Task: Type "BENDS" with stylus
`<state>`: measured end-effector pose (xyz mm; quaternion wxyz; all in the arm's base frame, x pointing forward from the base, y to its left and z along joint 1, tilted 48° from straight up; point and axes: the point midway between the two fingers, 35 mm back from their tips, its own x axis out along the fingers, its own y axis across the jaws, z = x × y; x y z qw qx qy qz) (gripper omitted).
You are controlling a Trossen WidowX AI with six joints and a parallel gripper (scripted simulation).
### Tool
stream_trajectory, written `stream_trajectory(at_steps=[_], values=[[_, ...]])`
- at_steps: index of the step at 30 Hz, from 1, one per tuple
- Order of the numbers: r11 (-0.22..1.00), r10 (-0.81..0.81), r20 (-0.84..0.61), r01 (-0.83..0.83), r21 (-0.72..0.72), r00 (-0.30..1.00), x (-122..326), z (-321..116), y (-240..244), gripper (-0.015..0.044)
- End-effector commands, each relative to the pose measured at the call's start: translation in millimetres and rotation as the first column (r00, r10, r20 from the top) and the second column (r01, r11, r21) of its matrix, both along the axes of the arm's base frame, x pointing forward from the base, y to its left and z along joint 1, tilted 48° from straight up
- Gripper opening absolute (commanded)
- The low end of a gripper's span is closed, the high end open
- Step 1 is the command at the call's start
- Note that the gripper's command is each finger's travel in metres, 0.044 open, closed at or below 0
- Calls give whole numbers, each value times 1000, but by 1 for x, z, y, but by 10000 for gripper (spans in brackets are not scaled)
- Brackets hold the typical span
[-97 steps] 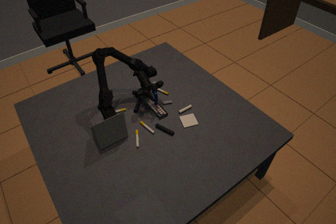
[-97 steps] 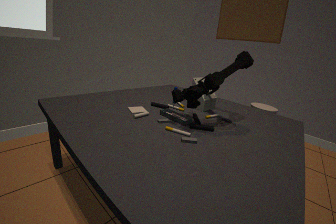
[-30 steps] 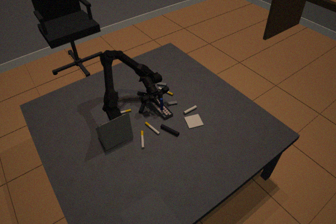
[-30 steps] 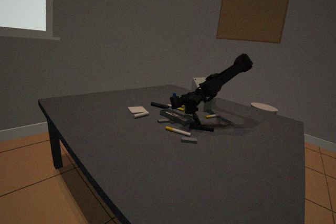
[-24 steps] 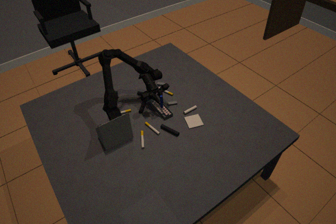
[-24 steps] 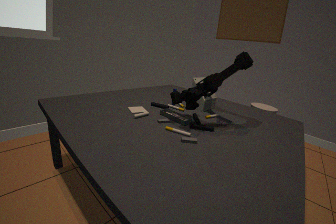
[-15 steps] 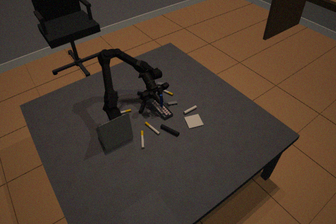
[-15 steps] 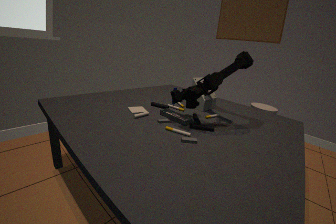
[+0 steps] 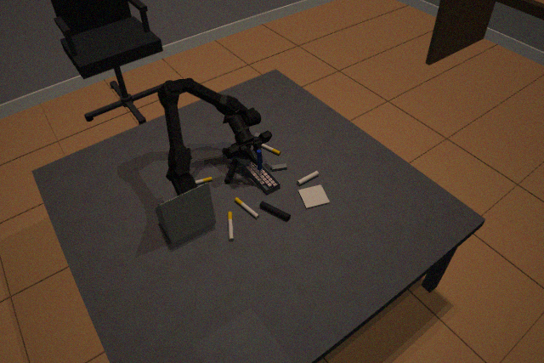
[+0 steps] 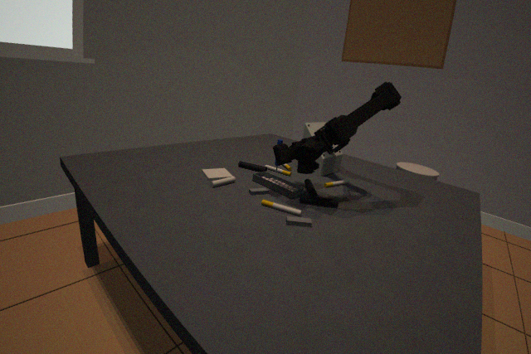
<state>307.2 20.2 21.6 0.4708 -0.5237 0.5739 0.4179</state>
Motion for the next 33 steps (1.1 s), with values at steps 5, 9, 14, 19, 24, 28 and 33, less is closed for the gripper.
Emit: stream_trajectory(at_steps=[5,9,14,19,24,28,33], values=[[1000,-3,12,3,3,1000,13,32,24,0],[1000,-3,14,3,3,1000,16,48,35,0],[1000,-3,14,3,3,1000,18,63,46,0],[1000,-3,14,3,3,1000,18,63,46,0],[1000,-3,14,3,3,1000,18,56,53,0],[1000,-3,14,3,4,1000,19,49,61,0],[1000,-3,14,3,4,1000,19,49,61,0]])
